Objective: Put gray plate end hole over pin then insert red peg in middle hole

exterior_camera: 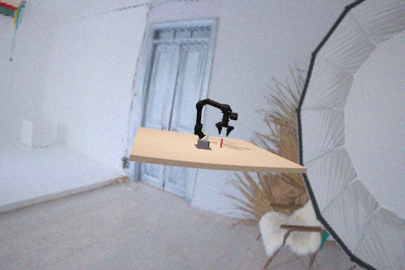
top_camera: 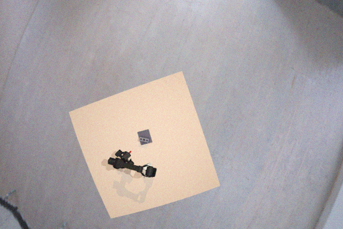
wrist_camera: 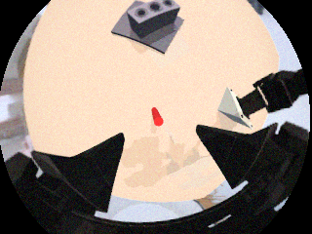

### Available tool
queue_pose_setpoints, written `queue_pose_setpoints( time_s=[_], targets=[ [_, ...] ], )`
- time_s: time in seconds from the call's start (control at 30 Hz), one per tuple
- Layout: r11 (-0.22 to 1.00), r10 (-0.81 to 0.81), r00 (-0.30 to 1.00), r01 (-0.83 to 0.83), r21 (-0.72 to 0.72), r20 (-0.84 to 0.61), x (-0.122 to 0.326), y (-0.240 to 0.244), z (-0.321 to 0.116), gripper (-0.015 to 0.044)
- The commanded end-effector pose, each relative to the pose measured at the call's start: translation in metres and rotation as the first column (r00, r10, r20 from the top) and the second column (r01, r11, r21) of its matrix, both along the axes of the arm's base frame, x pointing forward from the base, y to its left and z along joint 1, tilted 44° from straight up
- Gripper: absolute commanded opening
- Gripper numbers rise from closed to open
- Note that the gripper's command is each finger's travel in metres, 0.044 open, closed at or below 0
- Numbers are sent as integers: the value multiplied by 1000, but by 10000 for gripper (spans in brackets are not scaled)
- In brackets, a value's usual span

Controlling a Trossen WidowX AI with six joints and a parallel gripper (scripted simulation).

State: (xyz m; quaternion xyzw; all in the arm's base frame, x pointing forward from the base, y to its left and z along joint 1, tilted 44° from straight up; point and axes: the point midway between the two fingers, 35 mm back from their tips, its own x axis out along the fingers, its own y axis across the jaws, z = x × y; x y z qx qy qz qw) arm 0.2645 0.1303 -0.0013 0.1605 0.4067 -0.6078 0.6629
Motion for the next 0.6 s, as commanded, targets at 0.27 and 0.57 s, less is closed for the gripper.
queue_pose_setpoints(
  time_s=[0.27, 0.57],
  targets=[
    [1000, 11, 1000, -11, -2, 1, -1, -14, -14, 440],
    [1000, 11, 1000, -11, -2, 1, -1, -24, -25, 440]
  ],
)
